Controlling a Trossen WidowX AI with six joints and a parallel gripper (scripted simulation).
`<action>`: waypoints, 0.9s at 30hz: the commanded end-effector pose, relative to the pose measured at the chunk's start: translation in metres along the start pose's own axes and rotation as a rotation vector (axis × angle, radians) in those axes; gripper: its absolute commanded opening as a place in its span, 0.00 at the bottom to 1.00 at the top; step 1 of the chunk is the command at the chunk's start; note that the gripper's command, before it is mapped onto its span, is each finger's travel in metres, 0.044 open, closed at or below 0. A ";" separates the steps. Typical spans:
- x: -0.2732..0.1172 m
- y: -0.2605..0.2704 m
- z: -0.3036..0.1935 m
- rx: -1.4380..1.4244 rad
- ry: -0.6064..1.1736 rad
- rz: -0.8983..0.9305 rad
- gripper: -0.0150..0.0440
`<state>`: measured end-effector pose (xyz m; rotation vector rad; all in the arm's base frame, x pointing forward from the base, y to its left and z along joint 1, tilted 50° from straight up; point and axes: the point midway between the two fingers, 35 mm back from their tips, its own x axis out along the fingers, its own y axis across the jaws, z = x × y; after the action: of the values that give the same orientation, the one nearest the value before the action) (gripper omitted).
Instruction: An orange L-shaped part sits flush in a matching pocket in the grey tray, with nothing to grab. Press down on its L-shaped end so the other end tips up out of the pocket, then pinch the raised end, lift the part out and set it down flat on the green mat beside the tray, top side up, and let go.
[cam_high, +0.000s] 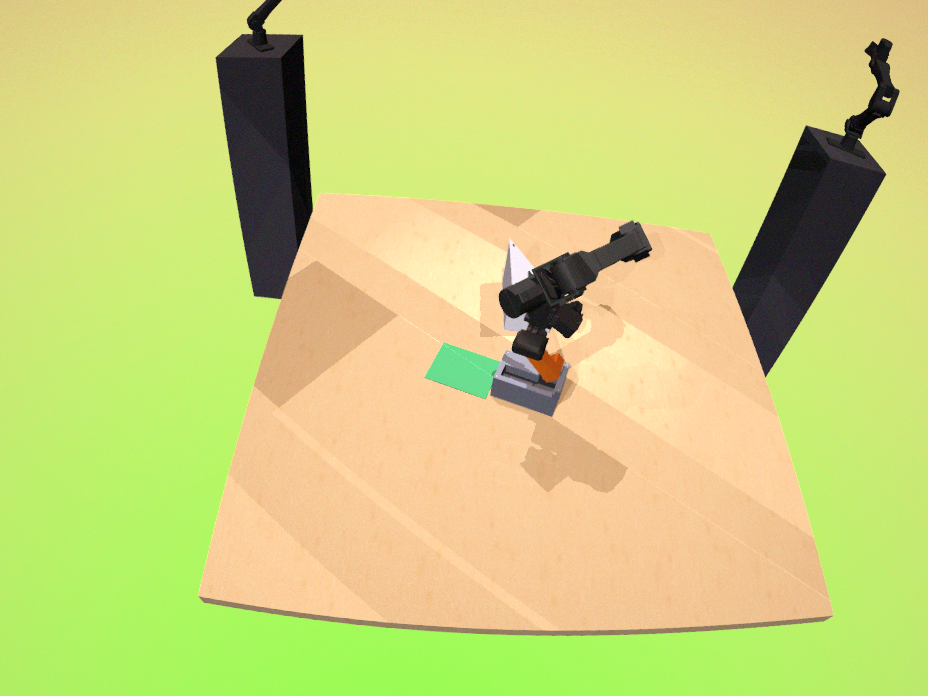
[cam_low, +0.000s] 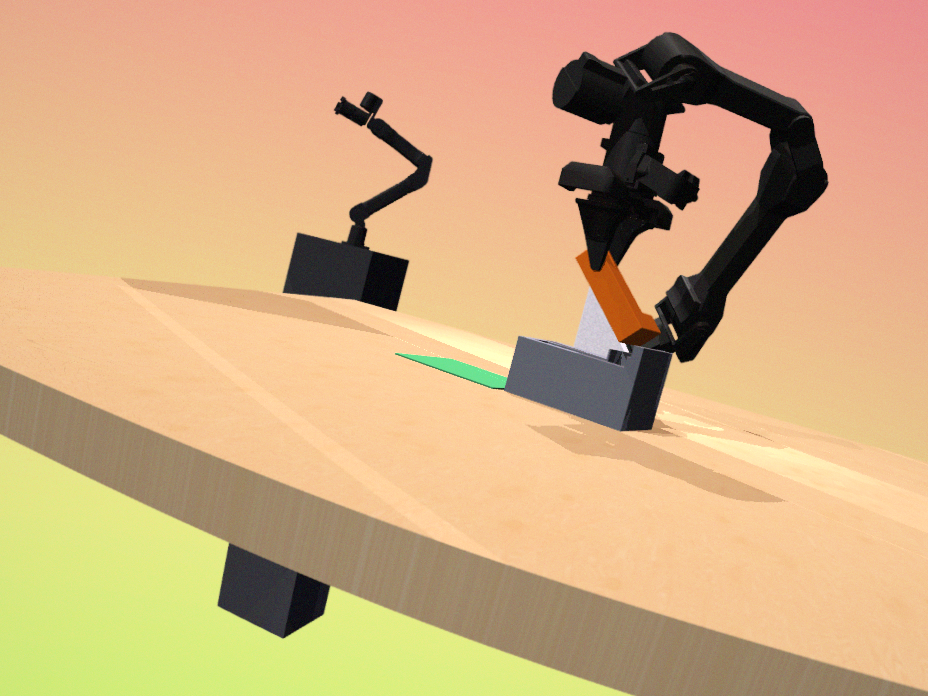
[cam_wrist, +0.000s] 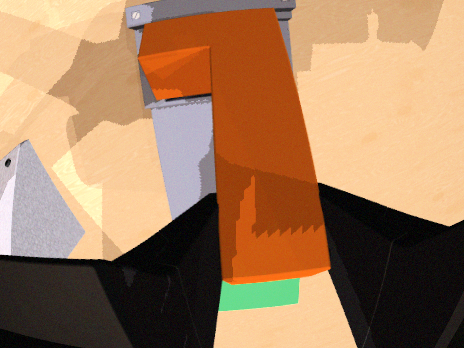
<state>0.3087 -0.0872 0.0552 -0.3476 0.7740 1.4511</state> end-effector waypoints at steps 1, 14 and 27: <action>0.000 0.001 -0.013 0.001 0.003 0.005 0.25; 0.001 0.006 -0.080 0.001 0.006 0.004 0.25; 0.000 0.014 -0.142 0.001 0.010 0.003 0.25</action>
<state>0.2639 -0.1671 -0.0303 -0.3483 0.7824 1.4476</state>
